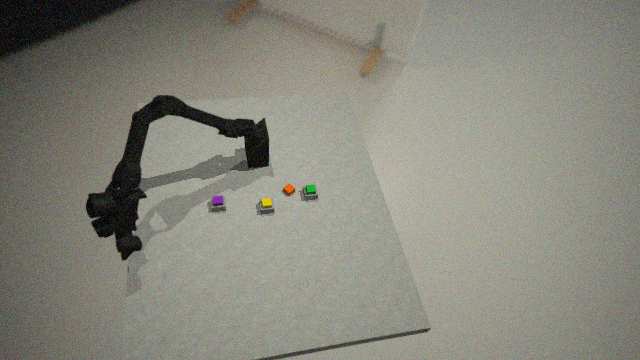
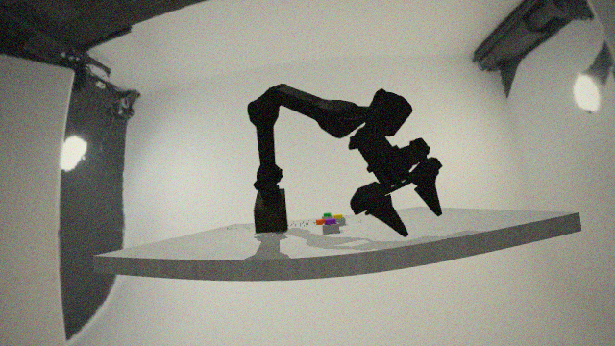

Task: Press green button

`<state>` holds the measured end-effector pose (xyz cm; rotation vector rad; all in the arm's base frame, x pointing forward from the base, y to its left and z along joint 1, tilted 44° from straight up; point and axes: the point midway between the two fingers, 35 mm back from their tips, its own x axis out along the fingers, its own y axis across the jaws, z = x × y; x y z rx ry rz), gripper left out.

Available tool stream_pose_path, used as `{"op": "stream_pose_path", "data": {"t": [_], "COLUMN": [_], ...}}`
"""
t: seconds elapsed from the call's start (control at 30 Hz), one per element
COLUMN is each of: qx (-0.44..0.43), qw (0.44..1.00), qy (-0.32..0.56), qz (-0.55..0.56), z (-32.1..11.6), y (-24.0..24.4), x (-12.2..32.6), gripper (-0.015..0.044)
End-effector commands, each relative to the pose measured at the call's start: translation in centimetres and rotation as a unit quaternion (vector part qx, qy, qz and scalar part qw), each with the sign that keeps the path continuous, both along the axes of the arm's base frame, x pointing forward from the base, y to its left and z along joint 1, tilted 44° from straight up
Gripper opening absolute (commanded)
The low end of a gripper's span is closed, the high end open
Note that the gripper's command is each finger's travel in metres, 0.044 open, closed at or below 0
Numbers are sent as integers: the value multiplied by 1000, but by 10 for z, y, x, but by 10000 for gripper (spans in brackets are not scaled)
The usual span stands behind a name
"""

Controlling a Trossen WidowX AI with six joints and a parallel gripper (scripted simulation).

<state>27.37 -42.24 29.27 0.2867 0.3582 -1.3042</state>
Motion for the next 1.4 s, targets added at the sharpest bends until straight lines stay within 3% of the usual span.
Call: {"op": "stream_pose_path", "data": {"t": [0.0,0.37,0.7,1.03,1.37], "qx": [58,164,233,259,214], "qw": [997,974,936,884,821], "qy": [23,90,186,312,461], "qz": [42,126,188,233,258], "z": [-50,-145,-225,-296,-352], "y": [32,140,262,389,494], "x": [45,123,150,124,42], "gripper": [400,400,400,400,400]}}
